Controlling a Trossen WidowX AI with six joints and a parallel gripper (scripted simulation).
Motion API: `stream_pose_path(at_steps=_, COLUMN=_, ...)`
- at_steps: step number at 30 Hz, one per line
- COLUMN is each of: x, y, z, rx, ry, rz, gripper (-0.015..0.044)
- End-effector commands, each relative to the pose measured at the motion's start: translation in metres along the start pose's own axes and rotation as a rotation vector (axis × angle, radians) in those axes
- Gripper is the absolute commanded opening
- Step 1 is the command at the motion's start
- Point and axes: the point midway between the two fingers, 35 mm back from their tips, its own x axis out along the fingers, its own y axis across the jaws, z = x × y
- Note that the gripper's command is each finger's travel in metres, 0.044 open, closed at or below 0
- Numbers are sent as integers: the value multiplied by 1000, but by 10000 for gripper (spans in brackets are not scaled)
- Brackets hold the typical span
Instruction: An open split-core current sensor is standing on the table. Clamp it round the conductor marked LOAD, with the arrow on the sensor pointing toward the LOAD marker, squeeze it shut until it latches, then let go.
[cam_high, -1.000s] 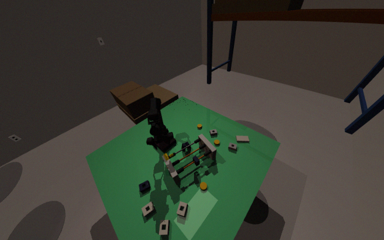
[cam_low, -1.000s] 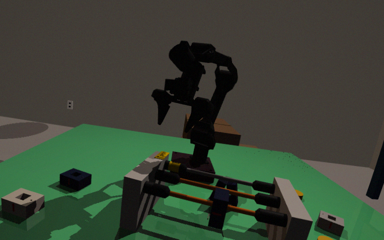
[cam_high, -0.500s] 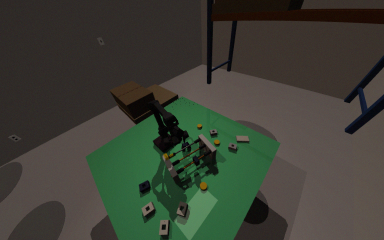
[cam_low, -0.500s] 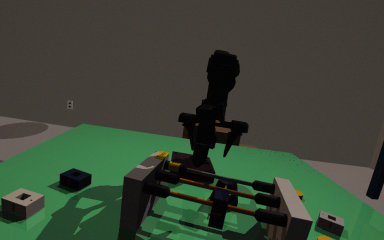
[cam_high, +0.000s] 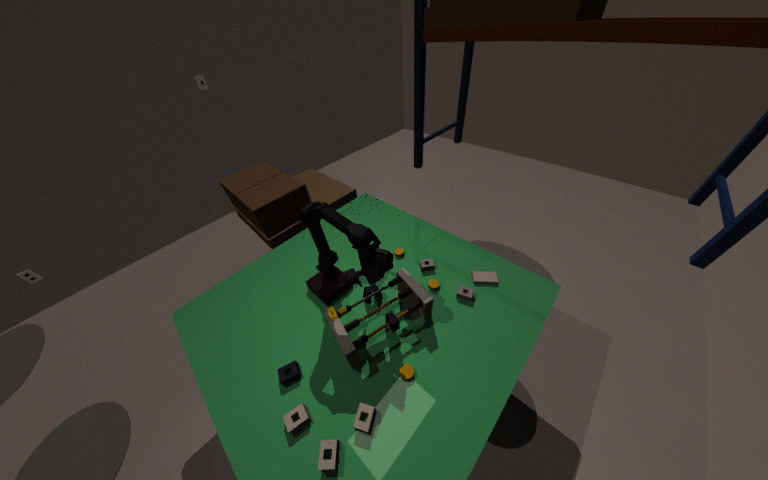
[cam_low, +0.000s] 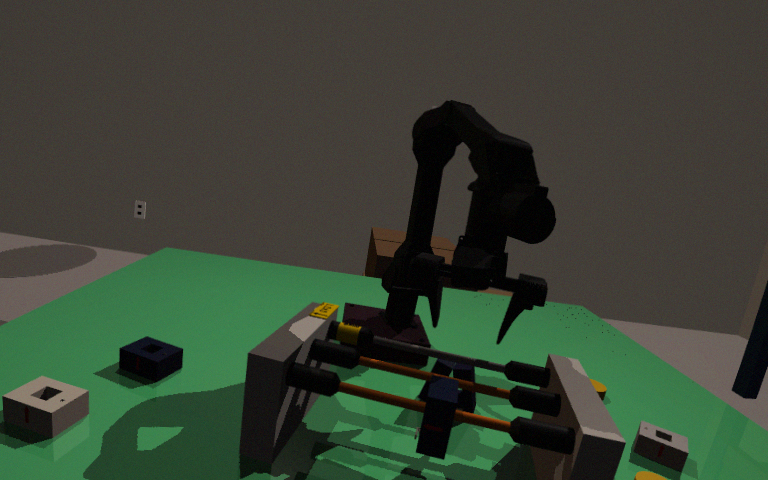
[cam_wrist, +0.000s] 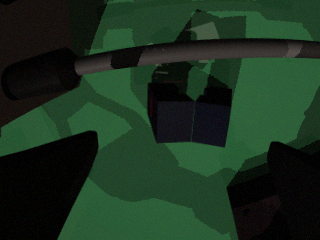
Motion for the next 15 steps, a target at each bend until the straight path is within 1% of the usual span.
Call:
stream_pose_path(at_steps=1, x=7, y=0, z=0, rx=6, ry=4, rz=-7, gripper=440)
stream_pose_path(at_steps=15, x=30, y=1, z=0, rx=6, ry=4, rz=-7, gripper=440)
